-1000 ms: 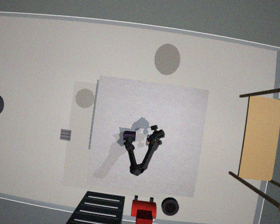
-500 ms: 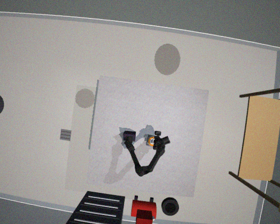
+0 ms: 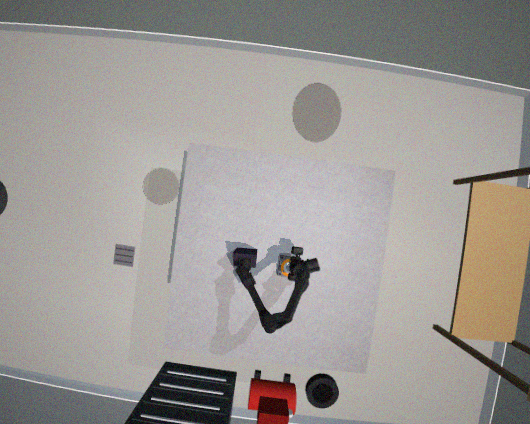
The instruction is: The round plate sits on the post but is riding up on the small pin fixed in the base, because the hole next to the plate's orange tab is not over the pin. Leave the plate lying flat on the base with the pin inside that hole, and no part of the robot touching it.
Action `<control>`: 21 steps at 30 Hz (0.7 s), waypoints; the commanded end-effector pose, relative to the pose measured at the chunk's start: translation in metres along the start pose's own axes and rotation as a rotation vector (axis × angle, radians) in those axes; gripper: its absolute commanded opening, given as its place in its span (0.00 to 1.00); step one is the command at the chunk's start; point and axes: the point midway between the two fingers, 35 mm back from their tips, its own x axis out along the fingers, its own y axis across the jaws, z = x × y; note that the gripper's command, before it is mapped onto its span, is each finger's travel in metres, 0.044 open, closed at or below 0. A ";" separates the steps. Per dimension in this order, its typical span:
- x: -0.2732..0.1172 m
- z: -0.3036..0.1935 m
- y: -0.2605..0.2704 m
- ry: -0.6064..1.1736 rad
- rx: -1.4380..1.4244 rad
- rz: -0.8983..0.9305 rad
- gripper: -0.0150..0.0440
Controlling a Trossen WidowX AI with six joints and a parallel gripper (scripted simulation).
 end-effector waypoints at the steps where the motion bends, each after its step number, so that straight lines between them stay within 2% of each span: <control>1: 0.005 0.000 0.000 -0.004 -0.002 -0.003 0.25; 21: 0.007 -0.023 0.002 -0.003 -0.002 -0.003 0.25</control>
